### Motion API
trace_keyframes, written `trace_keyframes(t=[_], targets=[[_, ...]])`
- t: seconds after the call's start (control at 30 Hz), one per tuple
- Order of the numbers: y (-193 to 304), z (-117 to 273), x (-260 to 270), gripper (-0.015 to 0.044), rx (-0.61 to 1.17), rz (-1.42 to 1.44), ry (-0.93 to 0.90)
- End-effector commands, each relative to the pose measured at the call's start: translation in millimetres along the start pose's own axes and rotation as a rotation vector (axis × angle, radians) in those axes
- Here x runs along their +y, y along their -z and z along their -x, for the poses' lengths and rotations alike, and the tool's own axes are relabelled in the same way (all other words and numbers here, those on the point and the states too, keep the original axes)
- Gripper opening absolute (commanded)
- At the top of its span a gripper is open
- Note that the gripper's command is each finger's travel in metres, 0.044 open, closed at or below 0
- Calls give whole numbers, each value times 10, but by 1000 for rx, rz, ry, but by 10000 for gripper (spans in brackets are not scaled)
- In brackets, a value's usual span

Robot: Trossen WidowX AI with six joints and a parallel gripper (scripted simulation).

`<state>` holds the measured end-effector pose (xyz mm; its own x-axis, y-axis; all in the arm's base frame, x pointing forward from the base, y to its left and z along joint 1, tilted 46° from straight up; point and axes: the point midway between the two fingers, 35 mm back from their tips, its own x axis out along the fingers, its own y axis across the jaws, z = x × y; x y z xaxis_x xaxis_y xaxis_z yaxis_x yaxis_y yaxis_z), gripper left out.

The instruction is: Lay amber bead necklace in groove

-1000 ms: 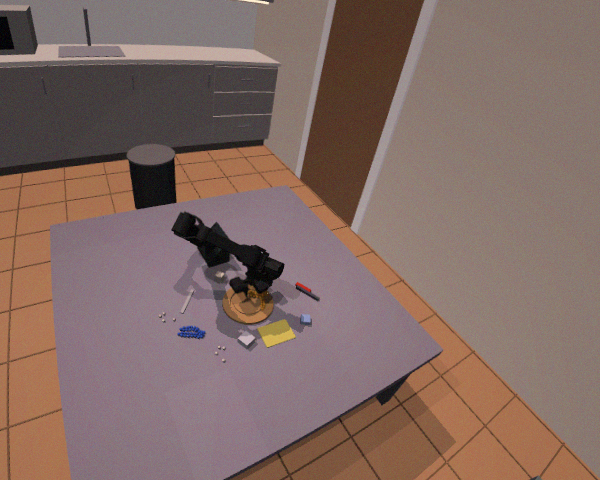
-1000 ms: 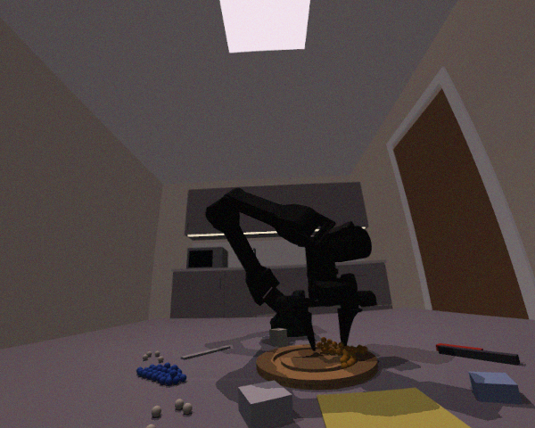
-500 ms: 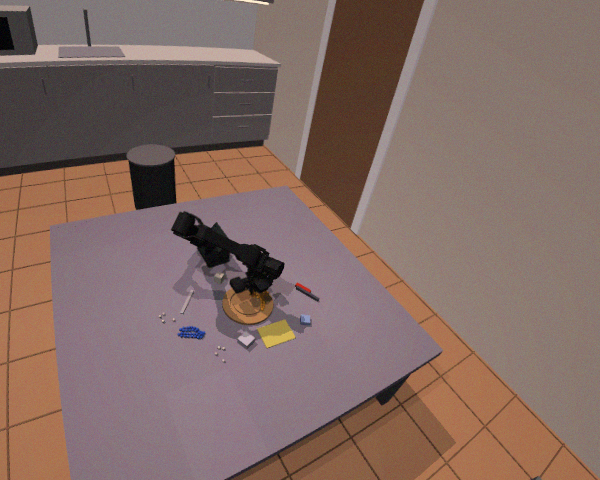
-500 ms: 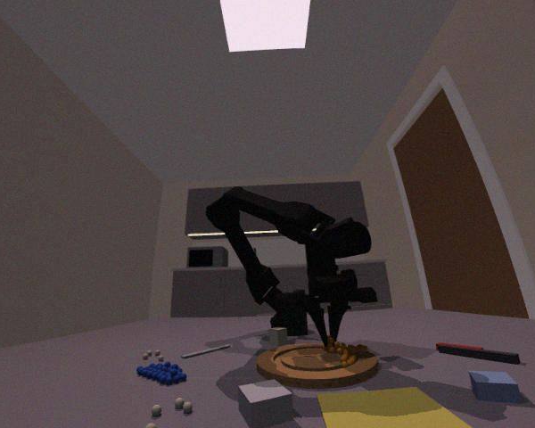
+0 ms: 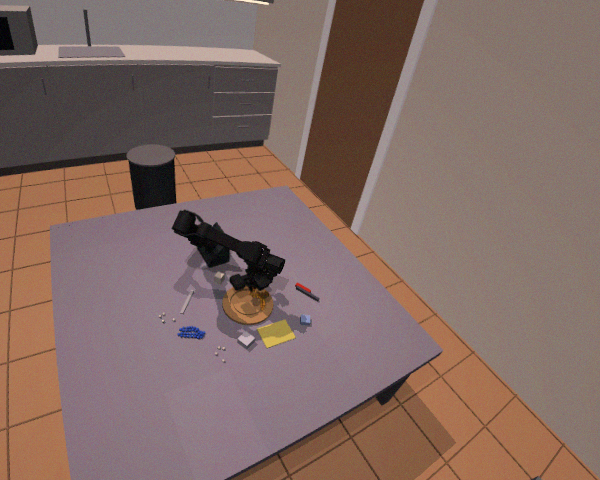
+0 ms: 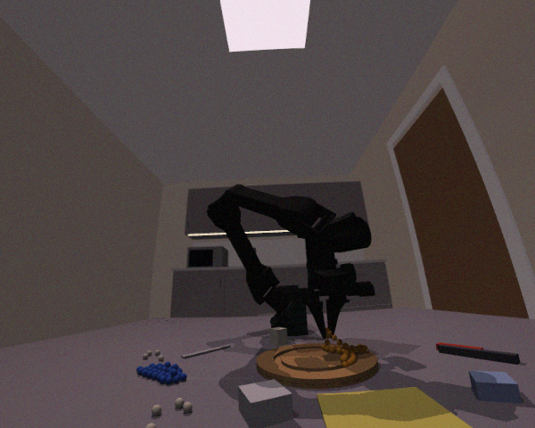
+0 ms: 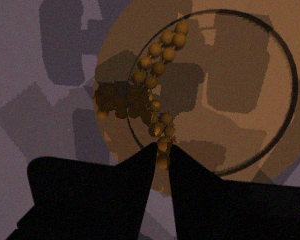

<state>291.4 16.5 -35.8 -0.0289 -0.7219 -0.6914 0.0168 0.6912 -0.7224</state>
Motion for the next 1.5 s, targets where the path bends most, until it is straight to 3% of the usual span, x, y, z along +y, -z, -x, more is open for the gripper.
trace_keyframes(t=[0.0, 1.1, 1.47], targets=[[-12, 113, -2, 0, -5, -9, -5], [-332, 111, -866, 0, -5, -9, -2], [-339, 24, -886, 0, -5, -9, -1]])
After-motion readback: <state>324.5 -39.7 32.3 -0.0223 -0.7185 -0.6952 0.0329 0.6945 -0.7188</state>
